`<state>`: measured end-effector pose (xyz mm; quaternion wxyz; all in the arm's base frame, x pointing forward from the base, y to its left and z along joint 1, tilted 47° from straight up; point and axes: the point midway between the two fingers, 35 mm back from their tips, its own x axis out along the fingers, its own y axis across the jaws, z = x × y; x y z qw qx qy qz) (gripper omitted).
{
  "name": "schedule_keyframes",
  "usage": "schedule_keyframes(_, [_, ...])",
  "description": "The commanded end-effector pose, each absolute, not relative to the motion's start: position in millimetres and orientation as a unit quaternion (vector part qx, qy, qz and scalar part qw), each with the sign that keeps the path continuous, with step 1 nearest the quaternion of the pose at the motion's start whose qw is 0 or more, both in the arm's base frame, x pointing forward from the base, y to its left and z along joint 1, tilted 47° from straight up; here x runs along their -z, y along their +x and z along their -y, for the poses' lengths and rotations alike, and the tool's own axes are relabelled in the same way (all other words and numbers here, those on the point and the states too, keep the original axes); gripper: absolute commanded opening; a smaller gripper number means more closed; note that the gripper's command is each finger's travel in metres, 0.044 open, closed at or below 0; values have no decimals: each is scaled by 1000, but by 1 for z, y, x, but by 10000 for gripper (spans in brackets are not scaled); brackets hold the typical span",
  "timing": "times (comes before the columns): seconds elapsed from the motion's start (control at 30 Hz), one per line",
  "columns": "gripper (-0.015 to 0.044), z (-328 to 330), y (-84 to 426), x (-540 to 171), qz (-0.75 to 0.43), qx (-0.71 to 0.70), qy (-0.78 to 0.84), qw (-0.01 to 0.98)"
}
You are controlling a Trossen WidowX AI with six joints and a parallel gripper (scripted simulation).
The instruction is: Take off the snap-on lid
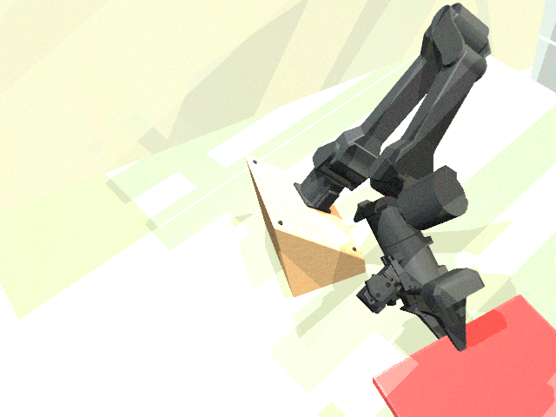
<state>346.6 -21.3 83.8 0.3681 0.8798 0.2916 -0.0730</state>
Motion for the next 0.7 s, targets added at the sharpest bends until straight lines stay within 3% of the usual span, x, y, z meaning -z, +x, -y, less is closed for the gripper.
schedule_keyframes(0.0, [0, 21, 347, -84, -294, 73, 879, 368])
schedule_keyframes(0.67, [0, 22, 348, -85, -292, 73, 879, 368])
